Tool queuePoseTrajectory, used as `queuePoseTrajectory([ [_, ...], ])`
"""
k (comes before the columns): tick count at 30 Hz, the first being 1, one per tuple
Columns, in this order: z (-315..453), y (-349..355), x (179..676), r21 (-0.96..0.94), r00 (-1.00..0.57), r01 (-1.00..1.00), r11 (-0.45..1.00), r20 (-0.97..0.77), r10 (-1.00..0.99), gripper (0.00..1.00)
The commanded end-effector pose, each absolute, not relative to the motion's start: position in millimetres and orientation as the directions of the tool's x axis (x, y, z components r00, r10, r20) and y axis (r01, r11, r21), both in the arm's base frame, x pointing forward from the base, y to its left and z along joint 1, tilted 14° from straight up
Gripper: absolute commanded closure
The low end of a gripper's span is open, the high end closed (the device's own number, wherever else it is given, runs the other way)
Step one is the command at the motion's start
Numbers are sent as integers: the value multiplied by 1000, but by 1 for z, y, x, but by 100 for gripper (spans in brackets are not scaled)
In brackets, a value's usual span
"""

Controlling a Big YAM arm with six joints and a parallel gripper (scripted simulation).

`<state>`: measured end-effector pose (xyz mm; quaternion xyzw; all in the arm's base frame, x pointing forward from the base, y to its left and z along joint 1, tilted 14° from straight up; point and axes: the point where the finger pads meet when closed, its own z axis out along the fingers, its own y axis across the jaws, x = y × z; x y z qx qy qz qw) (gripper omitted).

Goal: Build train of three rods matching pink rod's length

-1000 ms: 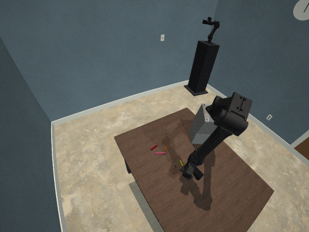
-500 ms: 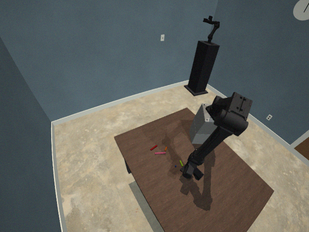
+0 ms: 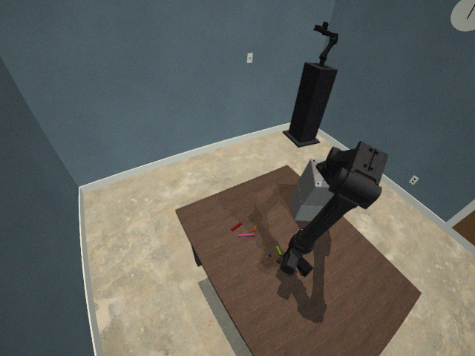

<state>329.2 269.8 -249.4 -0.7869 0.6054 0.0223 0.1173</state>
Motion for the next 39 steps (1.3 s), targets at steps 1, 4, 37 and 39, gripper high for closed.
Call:
queuePoseTrajectory([
  [1, -254, 267, 323, -155, 277, -956, -251, -177, -945, 76],
  [4, -255, 266, 322, -153, 276, -956, -251, -176, -945, 76],
  [37, -254, 267, 324, -158, 277, -955, -250, -178, -944, 76],
  [39, -254, 267, 324, -158, 277, -955, -250, -178, -944, 76],
])
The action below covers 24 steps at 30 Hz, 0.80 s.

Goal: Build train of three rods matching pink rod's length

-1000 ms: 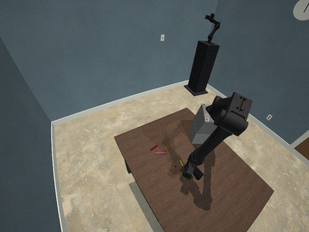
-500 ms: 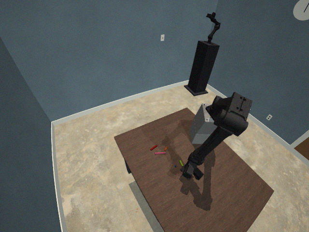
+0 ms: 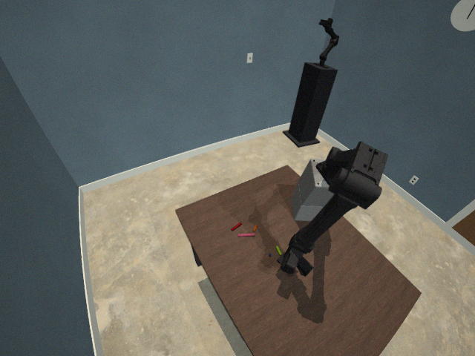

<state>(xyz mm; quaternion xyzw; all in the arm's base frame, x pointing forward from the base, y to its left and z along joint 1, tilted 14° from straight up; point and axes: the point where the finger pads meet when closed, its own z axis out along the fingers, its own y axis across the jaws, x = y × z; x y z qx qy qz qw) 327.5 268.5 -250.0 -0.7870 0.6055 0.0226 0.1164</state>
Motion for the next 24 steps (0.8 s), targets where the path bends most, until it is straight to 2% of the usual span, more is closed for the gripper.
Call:
queuePoseTrajectory([
  [1, -254, 267, 324, -158, 277, -955, -250, -178, -944, 76],
  [24, -263, 274, 329, -166, 273, -955, -245, -182, -944, 76],
])
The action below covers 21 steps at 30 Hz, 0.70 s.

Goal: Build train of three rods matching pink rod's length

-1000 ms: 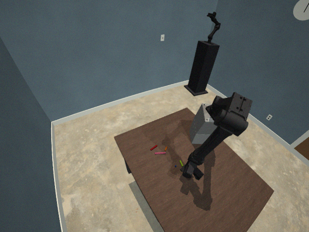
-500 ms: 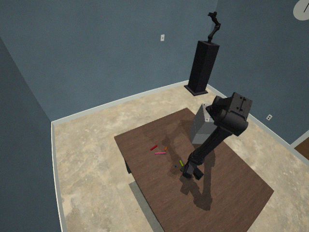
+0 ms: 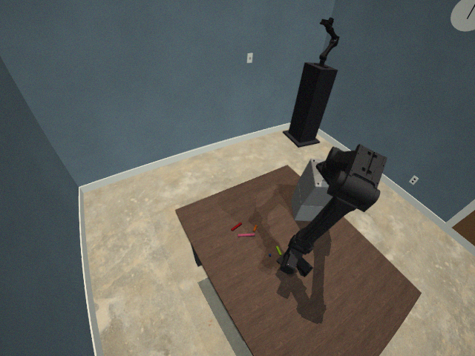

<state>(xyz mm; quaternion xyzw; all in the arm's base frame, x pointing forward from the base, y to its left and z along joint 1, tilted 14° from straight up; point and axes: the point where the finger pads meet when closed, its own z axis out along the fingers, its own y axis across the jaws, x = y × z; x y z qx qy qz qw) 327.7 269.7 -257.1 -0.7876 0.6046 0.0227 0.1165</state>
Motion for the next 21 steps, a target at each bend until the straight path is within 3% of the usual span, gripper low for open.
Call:
queuePoseTrajectory([
  [1, -264, 274, 329, -165, 272, -956, -243, -182, -945, 76],
  [21, -270, 274, 328, -162, 266, -958, -239, -182, -947, 76],
])
